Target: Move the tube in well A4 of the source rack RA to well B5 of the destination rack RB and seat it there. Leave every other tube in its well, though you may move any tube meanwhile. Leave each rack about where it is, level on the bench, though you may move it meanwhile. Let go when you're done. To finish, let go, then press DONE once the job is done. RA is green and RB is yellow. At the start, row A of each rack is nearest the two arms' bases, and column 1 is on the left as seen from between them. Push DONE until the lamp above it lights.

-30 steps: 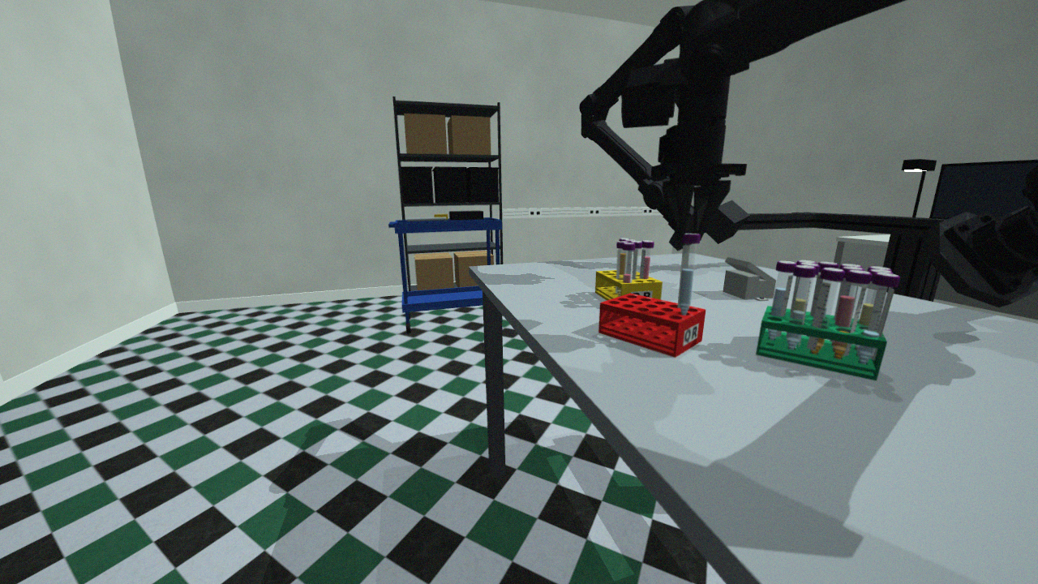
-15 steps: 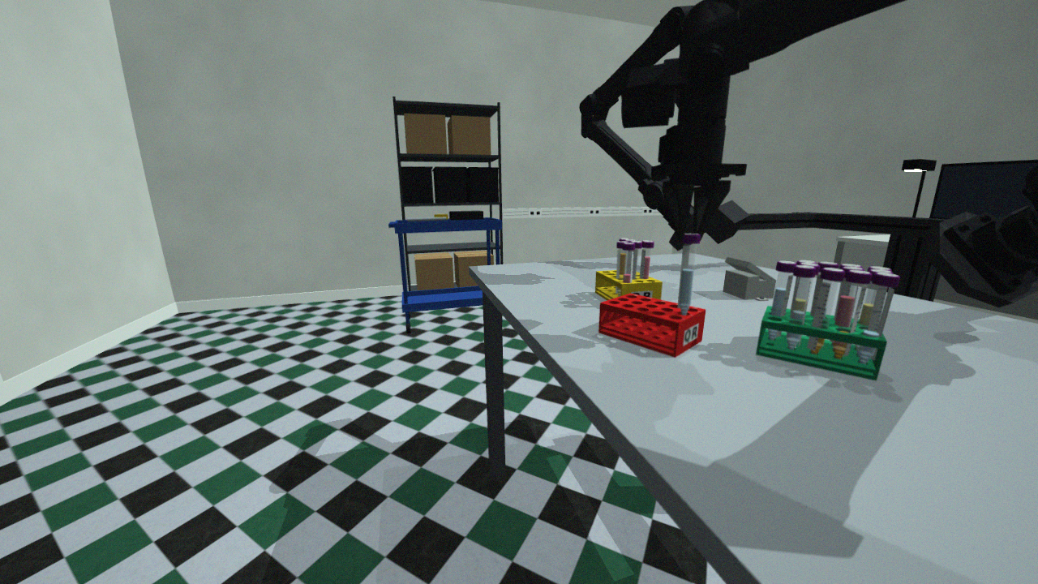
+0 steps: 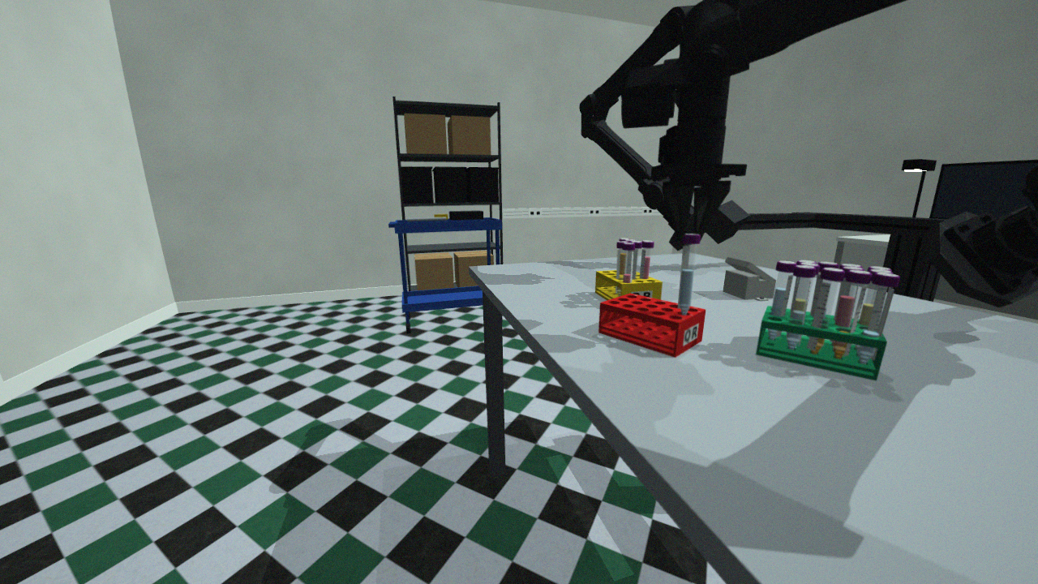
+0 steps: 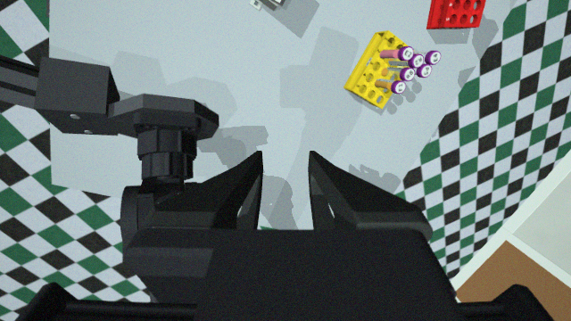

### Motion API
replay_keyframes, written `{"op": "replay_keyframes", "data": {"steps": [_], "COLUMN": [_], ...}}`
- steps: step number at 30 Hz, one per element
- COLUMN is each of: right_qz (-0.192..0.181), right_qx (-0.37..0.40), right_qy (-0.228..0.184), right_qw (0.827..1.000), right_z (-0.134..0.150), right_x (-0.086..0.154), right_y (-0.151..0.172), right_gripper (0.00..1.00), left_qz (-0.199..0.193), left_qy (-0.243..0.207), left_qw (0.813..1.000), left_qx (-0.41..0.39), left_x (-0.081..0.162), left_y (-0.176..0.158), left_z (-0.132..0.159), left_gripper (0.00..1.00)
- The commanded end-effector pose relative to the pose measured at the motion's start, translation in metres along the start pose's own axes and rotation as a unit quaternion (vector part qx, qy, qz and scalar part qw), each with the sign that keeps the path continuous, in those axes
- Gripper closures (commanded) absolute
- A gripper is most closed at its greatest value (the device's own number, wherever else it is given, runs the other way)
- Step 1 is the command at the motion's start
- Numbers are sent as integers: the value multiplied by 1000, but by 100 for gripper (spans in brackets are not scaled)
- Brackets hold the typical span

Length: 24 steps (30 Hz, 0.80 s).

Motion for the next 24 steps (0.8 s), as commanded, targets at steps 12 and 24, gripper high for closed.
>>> {"op": "replay_keyframes", "data": {"steps": [12, 24], "right_qz": [5, 5], "right_qx": [-6, -6], "right_qy": [-15, -15], "right_qw": [1000, 1000], "right_z": [-4, -4], "right_x": [11, 11], "right_y": [-5, -5], "right_gripper": [70, 70], "left_qz": [7, 7], "left_qy": [0, 0], "left_qw": [1000, 1000], "left_qx": [6, 6], "left_x": [-13, -12], "left_y": [4, 3], "left_z": [4, 6], "left_gripper": [100, 100]}}
Point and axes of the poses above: on each arm, the point where the finger pads meet when closed, its own x axis back along the fingers, its own y axis across the jaws, z = x × y, the point moved 5 cm from there along x, back along the fingers
